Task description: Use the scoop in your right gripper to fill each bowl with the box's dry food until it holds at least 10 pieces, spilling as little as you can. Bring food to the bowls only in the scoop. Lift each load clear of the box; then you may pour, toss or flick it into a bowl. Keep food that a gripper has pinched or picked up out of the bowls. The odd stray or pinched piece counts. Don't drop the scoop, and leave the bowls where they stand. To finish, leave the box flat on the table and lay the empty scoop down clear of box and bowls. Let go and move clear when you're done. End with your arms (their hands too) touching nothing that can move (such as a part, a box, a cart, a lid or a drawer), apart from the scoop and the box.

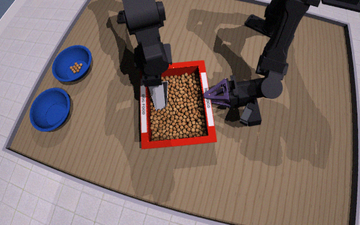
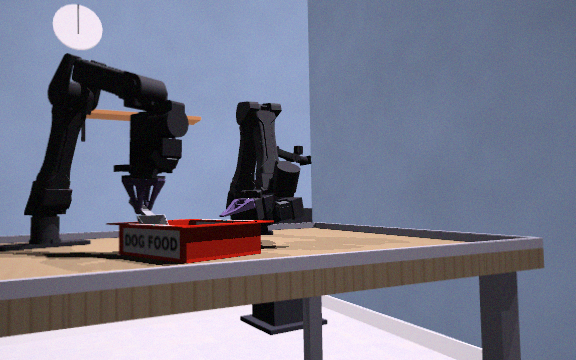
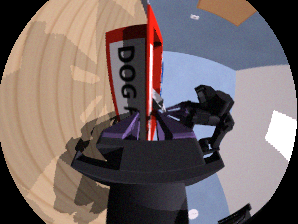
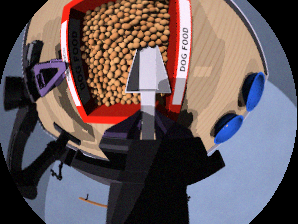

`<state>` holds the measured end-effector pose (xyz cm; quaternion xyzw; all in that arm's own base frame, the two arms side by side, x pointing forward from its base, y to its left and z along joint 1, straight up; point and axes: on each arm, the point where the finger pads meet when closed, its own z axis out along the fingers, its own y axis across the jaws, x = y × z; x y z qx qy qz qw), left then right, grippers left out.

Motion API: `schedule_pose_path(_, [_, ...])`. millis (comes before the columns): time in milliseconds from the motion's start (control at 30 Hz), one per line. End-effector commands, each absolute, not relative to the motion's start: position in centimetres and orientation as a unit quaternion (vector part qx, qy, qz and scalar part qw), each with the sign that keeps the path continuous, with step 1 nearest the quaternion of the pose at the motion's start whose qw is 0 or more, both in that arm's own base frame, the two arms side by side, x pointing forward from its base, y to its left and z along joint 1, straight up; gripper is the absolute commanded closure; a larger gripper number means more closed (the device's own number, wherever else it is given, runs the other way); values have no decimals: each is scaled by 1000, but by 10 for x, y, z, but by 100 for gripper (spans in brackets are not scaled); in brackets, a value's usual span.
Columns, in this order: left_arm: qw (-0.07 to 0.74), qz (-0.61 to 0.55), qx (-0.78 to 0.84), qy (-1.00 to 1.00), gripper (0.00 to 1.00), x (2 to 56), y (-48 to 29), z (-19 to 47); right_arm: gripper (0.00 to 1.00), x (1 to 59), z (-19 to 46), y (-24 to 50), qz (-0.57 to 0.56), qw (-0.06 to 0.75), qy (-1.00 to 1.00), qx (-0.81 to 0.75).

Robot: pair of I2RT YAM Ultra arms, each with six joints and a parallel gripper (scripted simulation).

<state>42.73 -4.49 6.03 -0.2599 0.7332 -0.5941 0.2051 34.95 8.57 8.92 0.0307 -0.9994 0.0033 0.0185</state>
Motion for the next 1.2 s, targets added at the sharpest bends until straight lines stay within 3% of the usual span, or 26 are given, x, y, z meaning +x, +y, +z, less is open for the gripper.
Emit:
schedule_pose_path(0, [229, -595, -244, 731, 74, 438, -43, 72, 100, 356, 105, 91, -1, -4, -999, 35])
schedule_pose_path(133, [236, -594, -242, 730, 74, 439, -37, 75, 100, 356, 105, 91, -1, -4, -999, 35])
schedule_pose_path(200, [221, -595, -245, 733, 74, 438, -48, 79, 100, 347, 92, 88, 6, 45, -998, 31])
schedule_pose_path(600, [224, -596, -243, 732, 74, 438, -45, 87, 100, 363, 93, 91, 2, 30, -999, 30])
schedule_pose_path(700, [218, -598, -239, 733, 74, 438, -53, 91, 100, 372, 107, 95, 0, -8, -999, 35])
schedule_pose_path(1167, [241, -599, -224, 730, 74, 442, -48, 107, 100, 367, 105, 82, -19, 7, -999, 30])
